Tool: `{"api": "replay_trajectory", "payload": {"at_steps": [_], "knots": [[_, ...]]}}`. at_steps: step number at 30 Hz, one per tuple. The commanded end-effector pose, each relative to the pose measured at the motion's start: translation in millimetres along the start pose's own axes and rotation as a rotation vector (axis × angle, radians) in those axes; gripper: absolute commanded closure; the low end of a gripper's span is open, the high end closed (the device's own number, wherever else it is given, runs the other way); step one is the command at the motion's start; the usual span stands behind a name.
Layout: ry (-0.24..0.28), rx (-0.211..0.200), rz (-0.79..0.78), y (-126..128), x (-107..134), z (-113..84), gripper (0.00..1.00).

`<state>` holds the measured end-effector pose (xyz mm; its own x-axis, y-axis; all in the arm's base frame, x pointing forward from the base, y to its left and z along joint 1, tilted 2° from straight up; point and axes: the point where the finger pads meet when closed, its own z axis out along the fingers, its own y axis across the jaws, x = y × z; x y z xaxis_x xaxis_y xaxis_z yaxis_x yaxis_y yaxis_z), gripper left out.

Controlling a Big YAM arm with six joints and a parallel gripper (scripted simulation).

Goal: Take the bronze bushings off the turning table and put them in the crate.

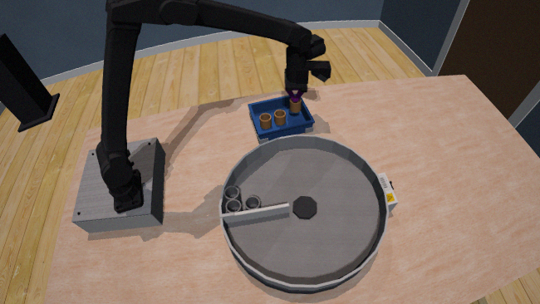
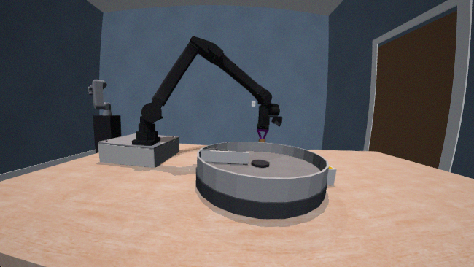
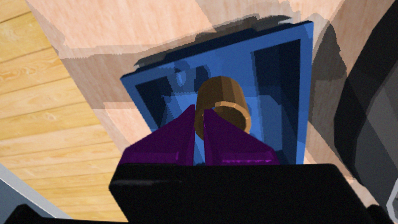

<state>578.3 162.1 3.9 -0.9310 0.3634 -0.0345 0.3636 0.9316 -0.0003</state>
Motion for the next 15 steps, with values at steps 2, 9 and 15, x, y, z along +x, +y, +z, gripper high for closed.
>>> {"api": "replay_trajectory", "payload": {"at_steps": [2,9,15], "knots": [[-0.003,0.001,0.002,2,-1,13.1,1.00],[-0.003,0.001,0.002,1,-1,22.1,1.00],[-0.003,0.001,0.002,0,-2,29.4,1.00]]}}
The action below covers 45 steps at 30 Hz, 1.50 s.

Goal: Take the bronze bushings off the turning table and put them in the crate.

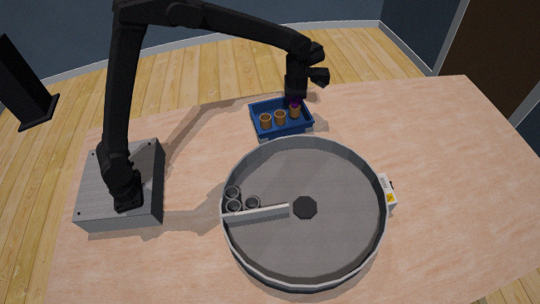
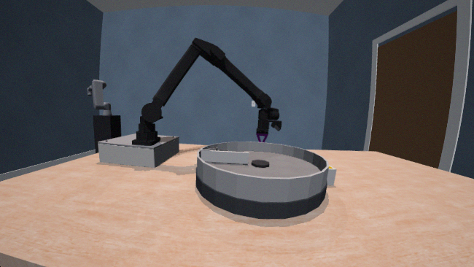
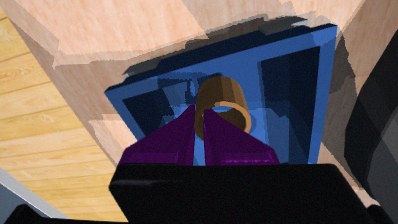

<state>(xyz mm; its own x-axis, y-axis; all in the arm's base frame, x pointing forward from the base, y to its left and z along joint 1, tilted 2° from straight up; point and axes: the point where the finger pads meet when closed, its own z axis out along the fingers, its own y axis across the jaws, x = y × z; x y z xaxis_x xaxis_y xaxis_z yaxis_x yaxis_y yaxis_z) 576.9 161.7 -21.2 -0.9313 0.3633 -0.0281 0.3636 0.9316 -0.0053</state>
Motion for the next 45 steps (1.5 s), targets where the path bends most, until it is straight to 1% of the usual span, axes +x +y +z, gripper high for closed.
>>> {"api": "replay_trajectory", "payload": {"at_steps": [1,5,45], "knots": [[-0.010,-0.003,0.003,0.8,-3.6,5.1,1.00],[-0.014,-0.007,0.003,1.6,-5.1,2.3,1.00],[-0.008,-0.002,0.003,0.4,-3.6,4.1,1.00]]}}
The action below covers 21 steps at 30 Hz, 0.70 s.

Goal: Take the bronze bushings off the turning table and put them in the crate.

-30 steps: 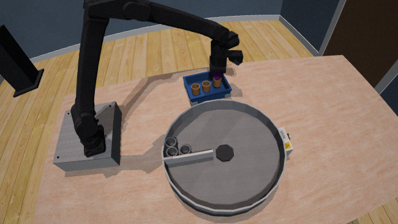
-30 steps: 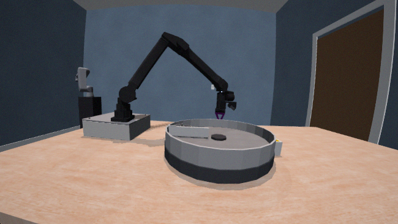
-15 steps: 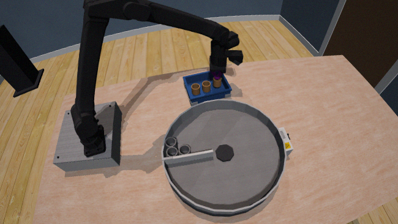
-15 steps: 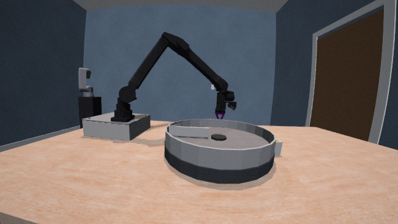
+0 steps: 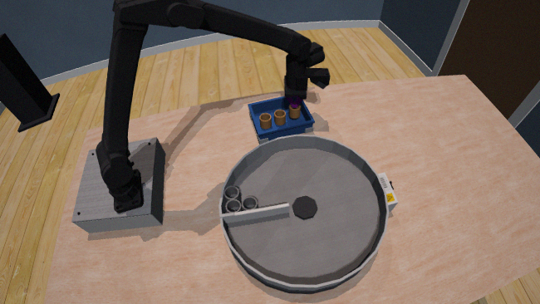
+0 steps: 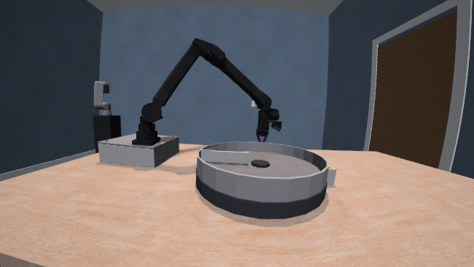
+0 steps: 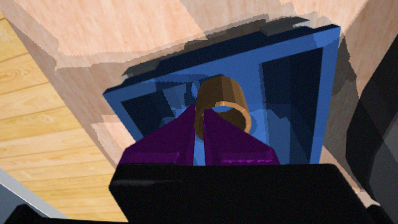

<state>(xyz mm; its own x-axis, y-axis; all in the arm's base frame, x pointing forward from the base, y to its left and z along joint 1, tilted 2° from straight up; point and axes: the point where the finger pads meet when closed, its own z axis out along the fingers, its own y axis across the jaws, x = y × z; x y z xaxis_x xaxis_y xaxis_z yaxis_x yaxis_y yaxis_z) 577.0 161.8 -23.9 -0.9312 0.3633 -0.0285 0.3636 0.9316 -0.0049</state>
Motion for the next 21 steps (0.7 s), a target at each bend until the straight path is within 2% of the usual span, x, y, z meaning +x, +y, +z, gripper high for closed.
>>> {"api": "replay_trajectory", "payload": {"at_steps": [1,10,13,21], "knots": [[-0.007,-0.001,0.003,0,-3,4.6,1.00],[-0.002,0.002,0.001,-6,-3,12.1,1.00],[-0.015,-0.007,0.001,-3,-6,4.4,1.00],[-0.019,-0.010,0.001,-2,-7,1.9,1.00]]}}
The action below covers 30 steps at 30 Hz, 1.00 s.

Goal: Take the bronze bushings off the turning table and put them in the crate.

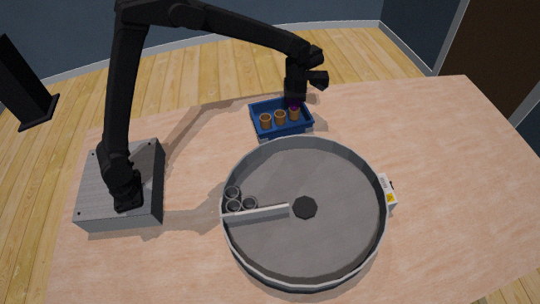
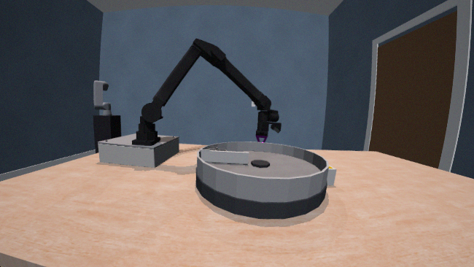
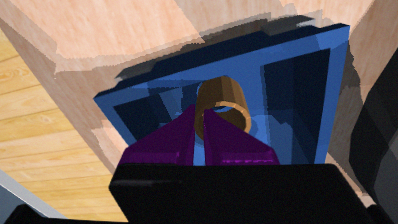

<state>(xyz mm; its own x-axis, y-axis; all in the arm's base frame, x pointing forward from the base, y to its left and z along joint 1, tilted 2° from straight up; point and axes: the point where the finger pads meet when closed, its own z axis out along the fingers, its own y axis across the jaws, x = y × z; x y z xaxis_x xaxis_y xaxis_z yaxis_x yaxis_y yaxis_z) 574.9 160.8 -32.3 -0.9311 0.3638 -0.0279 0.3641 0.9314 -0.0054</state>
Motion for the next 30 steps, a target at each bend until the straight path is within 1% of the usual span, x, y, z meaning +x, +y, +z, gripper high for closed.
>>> {"api": "replay_trajectory", "payload": {"at_steps": [1,23,30], "knots": [[-0.019,-0.010,0.000,-0.5,-8.7,-6.5,1.00],[-0.019,-0.010,0.000,-0.5,-8.7,-6.3,1.00],[-0.016,-0.008,0.000,-1.2,-8.4,-1.2,1.00]]}}
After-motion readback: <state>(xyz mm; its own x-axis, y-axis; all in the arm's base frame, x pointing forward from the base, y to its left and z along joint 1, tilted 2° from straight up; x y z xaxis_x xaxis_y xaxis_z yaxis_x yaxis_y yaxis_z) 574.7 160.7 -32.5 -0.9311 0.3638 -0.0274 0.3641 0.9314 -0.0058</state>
